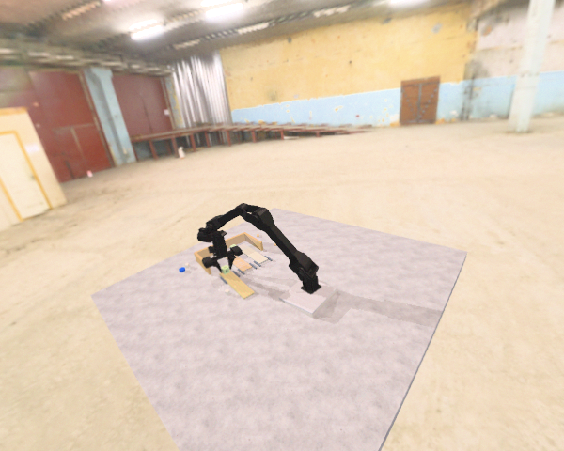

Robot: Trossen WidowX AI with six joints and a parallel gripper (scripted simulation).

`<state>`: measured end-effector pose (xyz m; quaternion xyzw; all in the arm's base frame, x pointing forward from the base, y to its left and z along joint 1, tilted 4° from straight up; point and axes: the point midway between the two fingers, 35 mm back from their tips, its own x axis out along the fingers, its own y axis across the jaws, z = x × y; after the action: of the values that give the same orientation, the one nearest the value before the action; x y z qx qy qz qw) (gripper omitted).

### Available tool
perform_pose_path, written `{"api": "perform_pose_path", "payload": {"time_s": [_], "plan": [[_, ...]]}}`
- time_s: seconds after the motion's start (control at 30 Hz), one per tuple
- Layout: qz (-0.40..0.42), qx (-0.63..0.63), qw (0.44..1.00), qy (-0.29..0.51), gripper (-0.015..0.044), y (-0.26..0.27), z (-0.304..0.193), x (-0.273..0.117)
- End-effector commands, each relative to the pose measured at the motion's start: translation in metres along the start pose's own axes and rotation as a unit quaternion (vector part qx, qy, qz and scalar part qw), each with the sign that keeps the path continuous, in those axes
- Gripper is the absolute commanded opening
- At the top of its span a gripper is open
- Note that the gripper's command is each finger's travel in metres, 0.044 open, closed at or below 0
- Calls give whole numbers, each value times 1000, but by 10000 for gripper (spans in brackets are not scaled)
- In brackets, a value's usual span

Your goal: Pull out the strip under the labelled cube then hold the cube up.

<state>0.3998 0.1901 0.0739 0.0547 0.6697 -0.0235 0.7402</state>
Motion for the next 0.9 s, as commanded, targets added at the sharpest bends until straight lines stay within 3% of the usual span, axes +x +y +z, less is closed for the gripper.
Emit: {"api": "perform_pose_path", "payload": {"time_s": [0.0,0.2,0.33,0.87], "plan": [[0,0,1000,0,145,0,0,0],[0,0,1000,0,105,0,0,0],[0,0,1000,0,0,-1,-2,-2],[0,-2,1000,4,0,-31,-50,-41]]}}
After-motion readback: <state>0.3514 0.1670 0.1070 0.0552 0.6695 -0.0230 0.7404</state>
